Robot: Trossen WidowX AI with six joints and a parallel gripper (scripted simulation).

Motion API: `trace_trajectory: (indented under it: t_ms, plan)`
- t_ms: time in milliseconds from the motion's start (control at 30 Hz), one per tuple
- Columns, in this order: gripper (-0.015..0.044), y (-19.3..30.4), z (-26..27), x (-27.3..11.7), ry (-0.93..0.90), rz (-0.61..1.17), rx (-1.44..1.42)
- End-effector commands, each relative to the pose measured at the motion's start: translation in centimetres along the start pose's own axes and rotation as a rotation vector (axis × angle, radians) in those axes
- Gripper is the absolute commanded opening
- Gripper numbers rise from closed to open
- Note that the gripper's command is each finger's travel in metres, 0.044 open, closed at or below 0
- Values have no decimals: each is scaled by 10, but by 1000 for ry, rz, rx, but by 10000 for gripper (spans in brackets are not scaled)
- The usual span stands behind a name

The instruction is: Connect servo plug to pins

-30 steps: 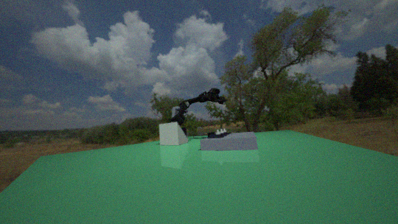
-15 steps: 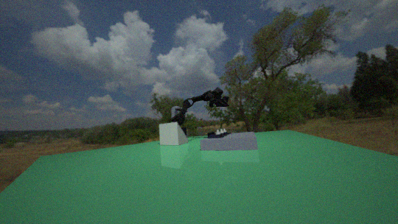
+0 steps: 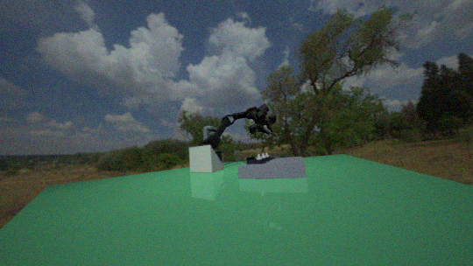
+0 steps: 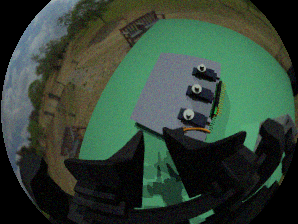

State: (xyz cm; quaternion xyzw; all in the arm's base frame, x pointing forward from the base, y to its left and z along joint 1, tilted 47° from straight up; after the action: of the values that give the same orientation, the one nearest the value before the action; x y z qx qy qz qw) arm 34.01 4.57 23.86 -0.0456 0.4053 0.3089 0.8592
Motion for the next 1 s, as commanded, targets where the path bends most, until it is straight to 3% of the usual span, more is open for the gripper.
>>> trace_trajectory:
  t_ms: [0, 967]
  plan:
    - [115, -2, 0, 10, 45, 46, 104]
    - [115, -12, -9, 75, 468, 251, 945]
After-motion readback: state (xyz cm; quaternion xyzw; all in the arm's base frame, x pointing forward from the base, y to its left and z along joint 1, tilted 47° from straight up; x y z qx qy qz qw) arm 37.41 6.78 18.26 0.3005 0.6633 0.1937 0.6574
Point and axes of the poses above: the point midway between the two fingers, 35 mm back from their tips, its own x axis out along the fingers, its own z axis across the jaws, y = z × x, the point moved 10 cm from there along -x, back along the fingers, and after that the axes turned 6 degrees about -x, right-handed, at the moved point
